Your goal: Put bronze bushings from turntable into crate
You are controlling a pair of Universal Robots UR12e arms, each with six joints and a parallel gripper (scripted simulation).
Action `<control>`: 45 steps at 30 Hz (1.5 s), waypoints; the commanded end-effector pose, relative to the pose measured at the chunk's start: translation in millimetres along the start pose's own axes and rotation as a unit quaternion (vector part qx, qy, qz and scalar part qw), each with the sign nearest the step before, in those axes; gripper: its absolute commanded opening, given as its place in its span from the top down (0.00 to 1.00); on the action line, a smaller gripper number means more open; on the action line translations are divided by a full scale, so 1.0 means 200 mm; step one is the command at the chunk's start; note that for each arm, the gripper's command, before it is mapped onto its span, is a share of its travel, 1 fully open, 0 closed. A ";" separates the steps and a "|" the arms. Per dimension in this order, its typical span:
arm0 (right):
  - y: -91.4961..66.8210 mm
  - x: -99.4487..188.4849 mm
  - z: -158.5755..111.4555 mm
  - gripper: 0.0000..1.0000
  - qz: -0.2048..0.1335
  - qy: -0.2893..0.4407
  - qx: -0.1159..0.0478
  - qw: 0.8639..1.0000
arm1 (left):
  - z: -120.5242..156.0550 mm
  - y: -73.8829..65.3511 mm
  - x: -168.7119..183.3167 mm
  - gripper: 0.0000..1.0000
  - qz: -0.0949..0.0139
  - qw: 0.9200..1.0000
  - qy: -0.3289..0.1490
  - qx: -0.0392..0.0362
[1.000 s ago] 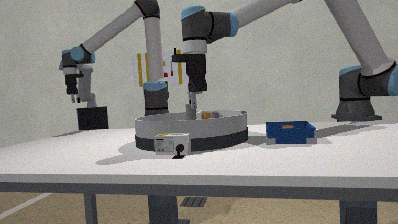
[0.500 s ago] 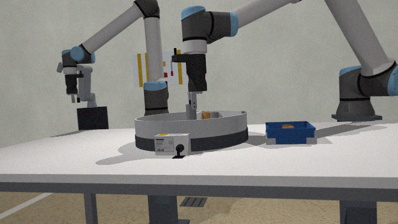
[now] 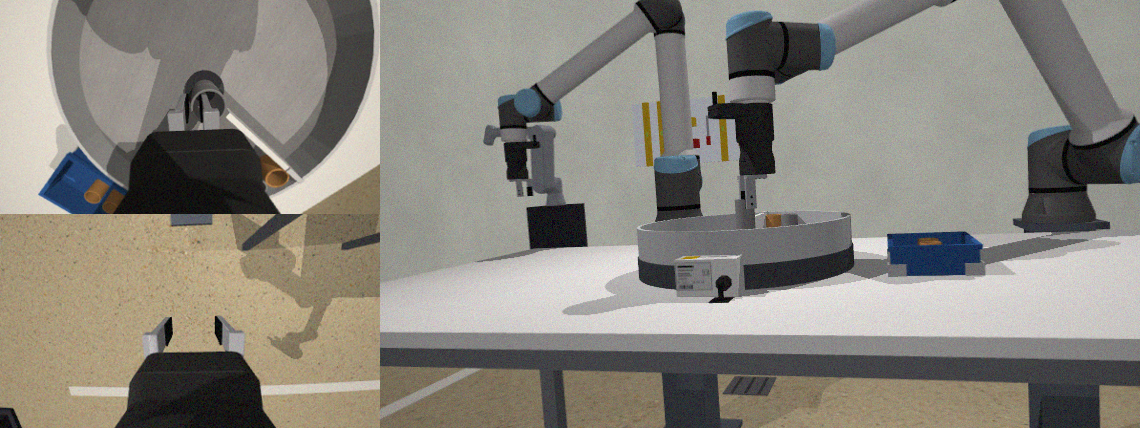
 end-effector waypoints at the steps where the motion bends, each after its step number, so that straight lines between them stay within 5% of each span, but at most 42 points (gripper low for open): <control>1: 0.00 0.00 0.00 0.00 0.001 -0.001 0.000 1.000 | 0.01 -0.01 0.01 0.62 0.000 1.000 0.000 0.001; 22: 0.00 0.00 0.00 0.00 0.001 -0.001 0.000 1.000 | 0.01 -0.01 0.00 0.62 0.001 1.000 0.000 0.001; 35: 0.00 0.00 0.00 0.00 0.001 -0.001 0.000 1.000 | 0.01 -0.25 0.00 0.62 0.003 1.000 0.000 0.001; 45: 0.00 0.00 0.00 0.00 0.001 -0.001 0.000 1.000 | 0.01 -0.22 0.01 0.62 -0.002 1.000 0.000 0.000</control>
Point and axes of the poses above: on each arm, the point where the finger pads meet when closed, its own y axis out along the fingers, its own z axis across the jaws, x = y × z, the point moved 9 cm from there along -y, back along the fingers, and after that the axes turned 1 degree about y, right-handed, at the moved point
